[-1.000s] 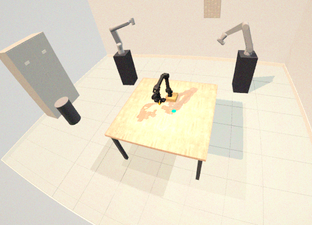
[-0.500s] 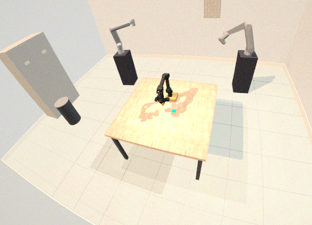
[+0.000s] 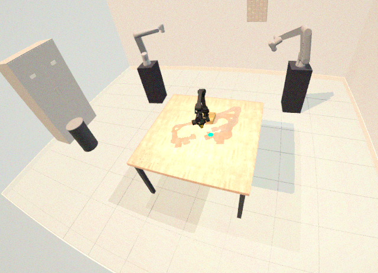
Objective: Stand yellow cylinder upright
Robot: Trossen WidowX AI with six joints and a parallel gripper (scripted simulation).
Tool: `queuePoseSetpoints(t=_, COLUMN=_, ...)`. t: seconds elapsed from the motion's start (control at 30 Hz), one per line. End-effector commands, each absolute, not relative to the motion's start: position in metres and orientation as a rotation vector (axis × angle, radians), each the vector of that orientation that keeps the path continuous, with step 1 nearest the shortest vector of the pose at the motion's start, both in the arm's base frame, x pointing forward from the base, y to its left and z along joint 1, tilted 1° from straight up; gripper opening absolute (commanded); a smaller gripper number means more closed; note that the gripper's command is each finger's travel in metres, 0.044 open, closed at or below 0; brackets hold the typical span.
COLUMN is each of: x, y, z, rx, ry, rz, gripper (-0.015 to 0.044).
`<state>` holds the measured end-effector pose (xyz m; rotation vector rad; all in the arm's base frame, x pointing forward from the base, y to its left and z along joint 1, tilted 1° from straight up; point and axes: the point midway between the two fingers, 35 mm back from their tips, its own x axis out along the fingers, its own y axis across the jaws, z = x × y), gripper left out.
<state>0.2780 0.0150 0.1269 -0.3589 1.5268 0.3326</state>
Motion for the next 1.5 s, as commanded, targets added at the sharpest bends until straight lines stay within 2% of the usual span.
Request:
queuePoseSetpoints(t=0.0, x=0.278, y=0.027, z=0.129, rx=-0.422, ry=1.511, rz=0.399, gripper=0.0105)
queuePoseSetpoints(t=0.83, x=0.26, y=0.101, z=0.133, rx=-0.839, ry=1.388, rz=0.82, gripper=0.0105)
queuePoseSetpoints(t=1.47, x=0.268, y=0.105, z=0.121, rx=-0.729, ry=1.317, rz=0.841, gripper=0.0105)
